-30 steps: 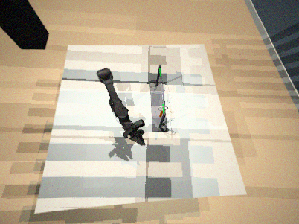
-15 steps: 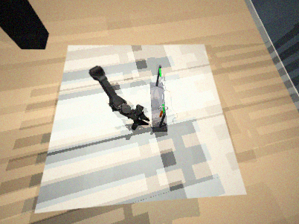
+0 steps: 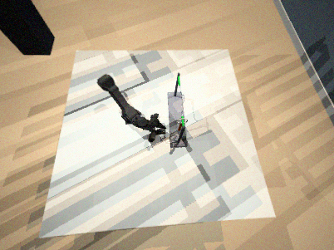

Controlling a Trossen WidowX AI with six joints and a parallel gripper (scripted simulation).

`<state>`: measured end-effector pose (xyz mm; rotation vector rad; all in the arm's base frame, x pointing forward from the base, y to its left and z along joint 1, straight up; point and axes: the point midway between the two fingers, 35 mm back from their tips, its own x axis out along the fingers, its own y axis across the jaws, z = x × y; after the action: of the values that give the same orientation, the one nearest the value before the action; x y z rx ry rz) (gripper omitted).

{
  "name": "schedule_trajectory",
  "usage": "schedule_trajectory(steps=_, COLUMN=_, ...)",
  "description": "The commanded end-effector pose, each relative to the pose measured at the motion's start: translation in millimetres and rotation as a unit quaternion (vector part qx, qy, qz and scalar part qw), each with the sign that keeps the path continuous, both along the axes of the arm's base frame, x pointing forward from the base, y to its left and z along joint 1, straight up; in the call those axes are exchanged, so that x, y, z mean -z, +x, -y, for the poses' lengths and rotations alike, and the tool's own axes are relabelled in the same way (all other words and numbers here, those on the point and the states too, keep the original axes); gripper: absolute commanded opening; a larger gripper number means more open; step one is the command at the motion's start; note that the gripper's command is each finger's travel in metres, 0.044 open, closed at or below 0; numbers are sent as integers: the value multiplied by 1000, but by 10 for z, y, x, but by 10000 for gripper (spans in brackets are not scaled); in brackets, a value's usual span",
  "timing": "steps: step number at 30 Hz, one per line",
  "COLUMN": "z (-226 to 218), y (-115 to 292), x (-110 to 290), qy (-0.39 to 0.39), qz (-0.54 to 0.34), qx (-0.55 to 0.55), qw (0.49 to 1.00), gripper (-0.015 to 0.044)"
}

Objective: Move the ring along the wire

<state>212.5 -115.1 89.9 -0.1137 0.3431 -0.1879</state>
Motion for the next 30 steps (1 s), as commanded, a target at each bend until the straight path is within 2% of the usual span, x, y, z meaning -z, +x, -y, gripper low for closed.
schedule_trajectory(steps=1, z=9, y=81, x=-77, qy=12, qz=18, qx=-13, qw=1000, gripper=160)
schedule_trajectory(steps=17, z=68, y=426, x=-302, qy=55, qz=88, qx=-77, qw=992, gripper=160)
schedule_trajectory(steps=30, z=91, y=540, x=-309, qy=56, qz=90, qx=-80, qw=991, gripper=160)
